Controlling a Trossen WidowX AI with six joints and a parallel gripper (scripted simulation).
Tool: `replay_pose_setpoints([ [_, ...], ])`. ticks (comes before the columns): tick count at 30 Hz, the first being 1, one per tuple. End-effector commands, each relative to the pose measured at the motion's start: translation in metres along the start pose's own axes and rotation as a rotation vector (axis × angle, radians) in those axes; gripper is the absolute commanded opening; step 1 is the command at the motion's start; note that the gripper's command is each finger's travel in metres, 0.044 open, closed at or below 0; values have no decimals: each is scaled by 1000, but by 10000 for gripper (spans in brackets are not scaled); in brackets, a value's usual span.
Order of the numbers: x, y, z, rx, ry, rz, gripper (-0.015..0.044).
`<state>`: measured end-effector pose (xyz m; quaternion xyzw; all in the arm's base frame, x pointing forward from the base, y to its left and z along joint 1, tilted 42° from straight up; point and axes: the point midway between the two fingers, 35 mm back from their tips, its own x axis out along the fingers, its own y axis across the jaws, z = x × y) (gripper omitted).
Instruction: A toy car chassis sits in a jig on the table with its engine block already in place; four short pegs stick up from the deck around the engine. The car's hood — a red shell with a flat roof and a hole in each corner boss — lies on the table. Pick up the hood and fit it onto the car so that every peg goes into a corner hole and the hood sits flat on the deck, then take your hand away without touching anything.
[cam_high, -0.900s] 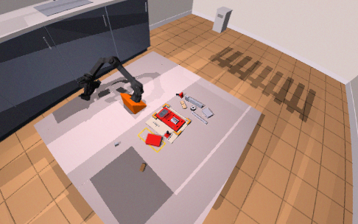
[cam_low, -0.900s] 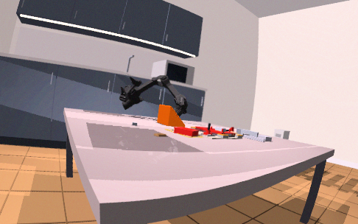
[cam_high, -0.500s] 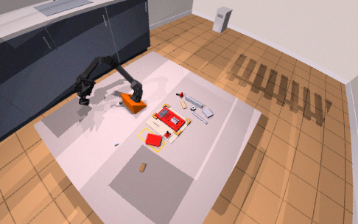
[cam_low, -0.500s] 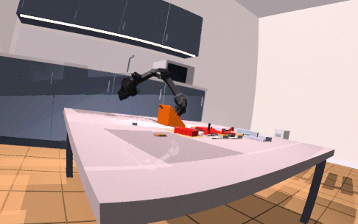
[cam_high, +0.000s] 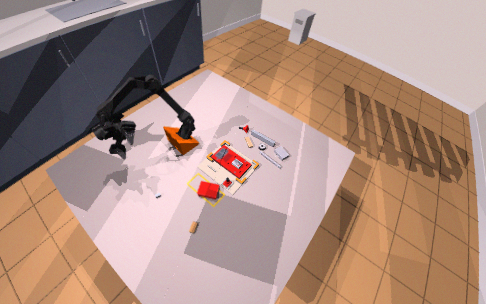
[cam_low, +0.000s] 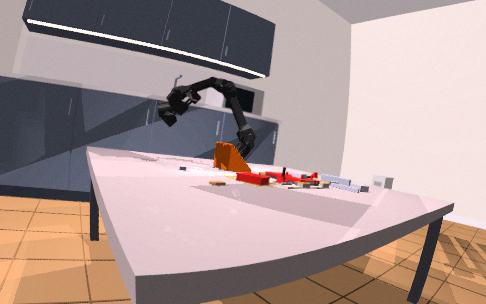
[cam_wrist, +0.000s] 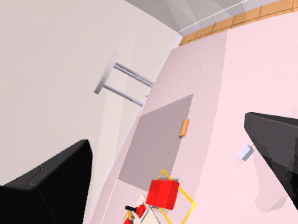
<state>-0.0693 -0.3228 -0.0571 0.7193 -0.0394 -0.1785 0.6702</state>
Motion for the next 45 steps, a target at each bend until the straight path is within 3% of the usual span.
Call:
replay_pose_setpoints([
  [1,38,11,-8,-90,164,-47,440],
  [13,160,49,-61,-459,691,-150,440],
  [25,231,73,-129,-812,1050,-132,440],
  [39,297,89,-240,-1310,1574,-80,440],
  [45,297,89,-245,-1332,1596,-77,440],
])
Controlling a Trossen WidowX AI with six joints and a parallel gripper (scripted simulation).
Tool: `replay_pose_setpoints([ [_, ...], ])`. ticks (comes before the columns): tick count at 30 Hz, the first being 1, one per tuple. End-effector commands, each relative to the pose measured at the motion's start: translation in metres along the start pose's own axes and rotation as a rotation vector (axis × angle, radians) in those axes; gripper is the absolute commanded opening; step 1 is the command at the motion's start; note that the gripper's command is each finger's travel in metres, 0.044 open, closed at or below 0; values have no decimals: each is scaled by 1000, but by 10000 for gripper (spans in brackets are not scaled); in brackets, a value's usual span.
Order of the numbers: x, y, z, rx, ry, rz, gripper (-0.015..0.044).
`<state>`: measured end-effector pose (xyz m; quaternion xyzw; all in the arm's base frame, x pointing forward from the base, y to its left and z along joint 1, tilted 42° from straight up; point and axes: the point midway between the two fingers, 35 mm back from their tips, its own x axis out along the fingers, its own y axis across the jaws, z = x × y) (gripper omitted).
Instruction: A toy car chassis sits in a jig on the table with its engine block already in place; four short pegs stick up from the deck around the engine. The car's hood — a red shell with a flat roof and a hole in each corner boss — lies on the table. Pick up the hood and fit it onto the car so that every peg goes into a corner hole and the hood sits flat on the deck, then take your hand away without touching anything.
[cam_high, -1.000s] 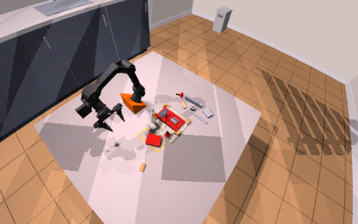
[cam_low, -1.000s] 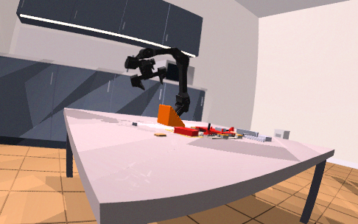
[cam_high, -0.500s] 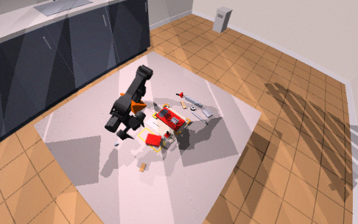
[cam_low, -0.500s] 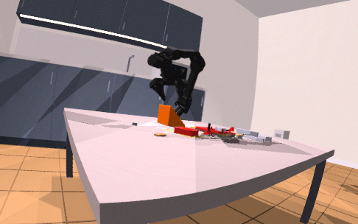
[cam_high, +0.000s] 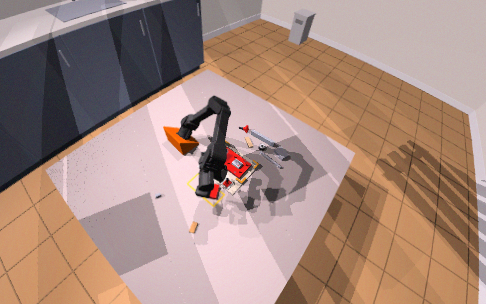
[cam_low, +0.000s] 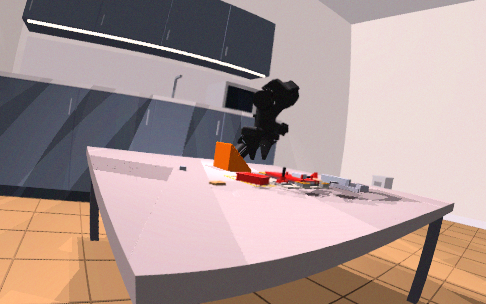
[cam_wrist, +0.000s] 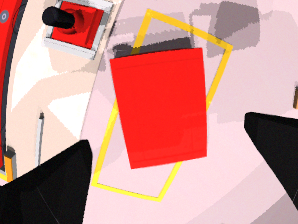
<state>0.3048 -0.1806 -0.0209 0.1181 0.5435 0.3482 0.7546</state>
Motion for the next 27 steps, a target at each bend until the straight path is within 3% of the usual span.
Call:
replay_pose_setpoints([
  [1,-5,-3,-5,-1,2,-16,440],
  [27,14,-4,-5,-1,2,-16,440],
])
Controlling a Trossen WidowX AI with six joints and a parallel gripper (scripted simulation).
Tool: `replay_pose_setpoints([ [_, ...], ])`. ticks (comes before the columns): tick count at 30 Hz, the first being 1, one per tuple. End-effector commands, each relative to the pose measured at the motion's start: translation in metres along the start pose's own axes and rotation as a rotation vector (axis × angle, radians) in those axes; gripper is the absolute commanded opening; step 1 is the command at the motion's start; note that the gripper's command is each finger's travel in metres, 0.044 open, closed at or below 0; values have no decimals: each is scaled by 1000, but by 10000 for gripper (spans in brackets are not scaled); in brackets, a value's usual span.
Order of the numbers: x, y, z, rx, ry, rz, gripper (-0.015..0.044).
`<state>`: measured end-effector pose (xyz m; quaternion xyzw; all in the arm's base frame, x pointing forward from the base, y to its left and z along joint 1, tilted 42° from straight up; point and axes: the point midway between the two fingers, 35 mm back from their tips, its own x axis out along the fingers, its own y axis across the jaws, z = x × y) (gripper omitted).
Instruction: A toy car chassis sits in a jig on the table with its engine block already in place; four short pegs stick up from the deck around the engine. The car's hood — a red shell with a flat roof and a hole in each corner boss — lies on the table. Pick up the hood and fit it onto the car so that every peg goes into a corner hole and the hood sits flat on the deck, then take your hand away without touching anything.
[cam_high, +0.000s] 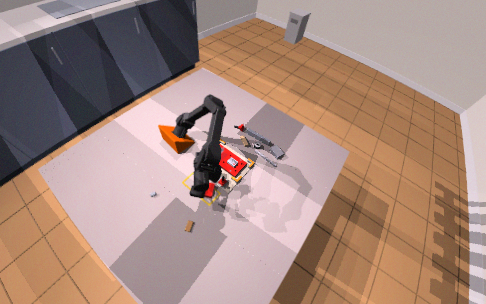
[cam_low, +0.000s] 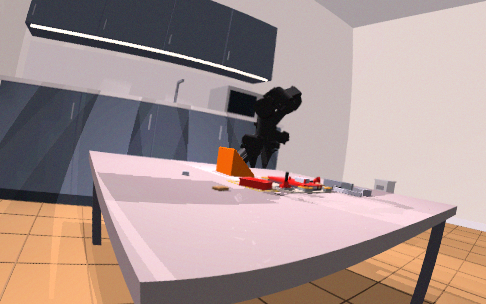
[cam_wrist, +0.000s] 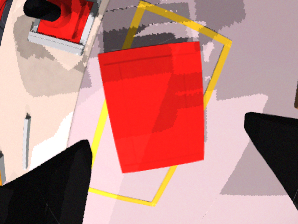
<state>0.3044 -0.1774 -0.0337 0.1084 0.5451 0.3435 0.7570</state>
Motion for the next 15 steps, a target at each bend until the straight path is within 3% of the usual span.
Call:
replay_pose_setpoints([
  [1,4,1,0,8,-4,4,440],
  [15,15,1,0,8,-4,4,440],
])
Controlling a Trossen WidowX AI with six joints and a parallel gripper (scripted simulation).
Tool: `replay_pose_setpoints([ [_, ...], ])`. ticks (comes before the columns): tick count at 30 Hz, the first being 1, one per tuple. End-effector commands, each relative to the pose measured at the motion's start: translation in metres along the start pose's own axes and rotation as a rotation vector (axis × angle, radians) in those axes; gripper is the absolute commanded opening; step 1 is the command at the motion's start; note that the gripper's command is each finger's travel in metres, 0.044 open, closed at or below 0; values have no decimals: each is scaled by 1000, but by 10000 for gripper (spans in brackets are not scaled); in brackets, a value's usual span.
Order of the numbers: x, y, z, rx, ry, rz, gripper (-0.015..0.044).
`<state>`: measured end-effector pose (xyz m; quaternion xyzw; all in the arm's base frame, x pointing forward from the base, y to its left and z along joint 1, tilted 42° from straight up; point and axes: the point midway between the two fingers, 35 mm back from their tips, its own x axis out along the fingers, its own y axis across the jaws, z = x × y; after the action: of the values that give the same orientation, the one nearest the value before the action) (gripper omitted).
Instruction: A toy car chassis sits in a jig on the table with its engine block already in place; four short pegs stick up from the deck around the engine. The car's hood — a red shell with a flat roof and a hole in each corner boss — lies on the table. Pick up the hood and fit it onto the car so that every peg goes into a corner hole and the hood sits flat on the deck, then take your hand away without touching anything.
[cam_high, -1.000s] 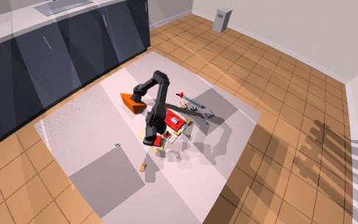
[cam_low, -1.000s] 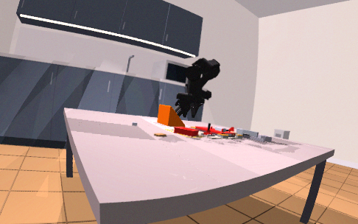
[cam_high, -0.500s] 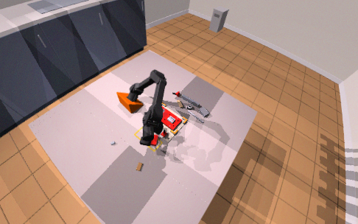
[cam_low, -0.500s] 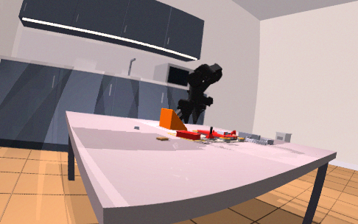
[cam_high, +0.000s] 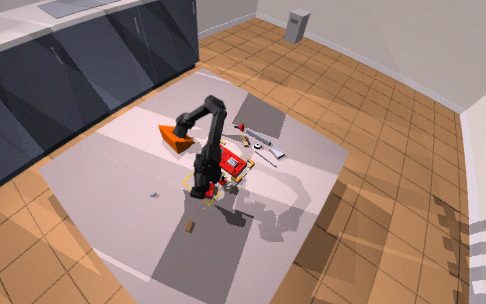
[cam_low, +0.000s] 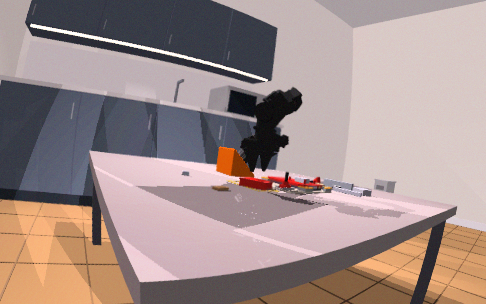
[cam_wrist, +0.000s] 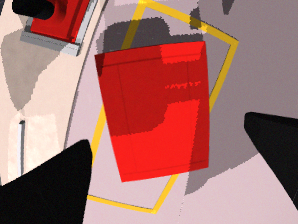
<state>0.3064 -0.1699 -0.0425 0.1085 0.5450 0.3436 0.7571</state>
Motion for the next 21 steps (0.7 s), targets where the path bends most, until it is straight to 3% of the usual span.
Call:
replay_pose_setpoints([
  [1,4,1,0,8,-4,4,440],
  [21,19,2,-1,8,-4,5,440],
])
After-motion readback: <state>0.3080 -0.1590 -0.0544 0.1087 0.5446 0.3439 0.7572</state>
